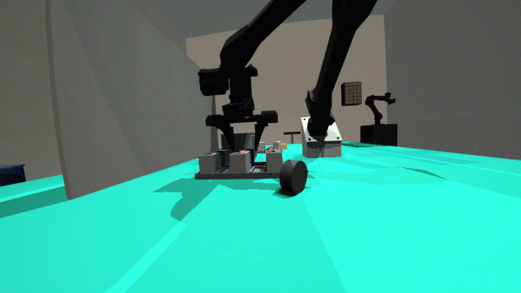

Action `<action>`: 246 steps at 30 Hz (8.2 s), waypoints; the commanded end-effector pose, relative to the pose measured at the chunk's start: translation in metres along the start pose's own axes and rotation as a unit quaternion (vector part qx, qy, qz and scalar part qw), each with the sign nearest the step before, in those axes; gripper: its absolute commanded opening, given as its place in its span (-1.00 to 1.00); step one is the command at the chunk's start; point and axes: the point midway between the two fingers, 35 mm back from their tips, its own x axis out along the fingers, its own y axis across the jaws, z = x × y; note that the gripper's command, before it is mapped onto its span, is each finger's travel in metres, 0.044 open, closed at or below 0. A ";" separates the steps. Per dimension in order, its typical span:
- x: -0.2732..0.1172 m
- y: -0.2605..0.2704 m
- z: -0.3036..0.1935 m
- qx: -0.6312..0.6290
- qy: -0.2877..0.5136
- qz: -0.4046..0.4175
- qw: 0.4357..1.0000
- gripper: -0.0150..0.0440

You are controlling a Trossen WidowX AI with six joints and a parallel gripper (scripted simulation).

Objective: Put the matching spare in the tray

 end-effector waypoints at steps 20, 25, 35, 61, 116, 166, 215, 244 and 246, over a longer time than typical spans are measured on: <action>0.032 0.005 0.004 0.002 -0.008 0.002 1.000 0.53; 0.031 0.004 0.003 0.000 -0.005 0.001 1.000 0.35; 0.031 0.004 0.003 0.000 -0.005 0.001 1.000 -0.08; -0.035 0.002 0.001 0.002 -0.003 0.002 1.000 -0.49; -0.123 -0.088 -0.148 0.008 0.018 0.002 1.000 -0.49; -0.097 -0.103 -0.355 -0.001 0.004 -0.001 1.000 -0.49; -0.056 -0.108 -0.358 -0.001 0.004 -0.002 1.000 -0.49; -0.032 -0.109 -0.359 -0.001 0.004 -0.002 1.000 -0.49; -0.030 -0.109 -0.359 -0.001 0.004 -0.002 1.000 -0.49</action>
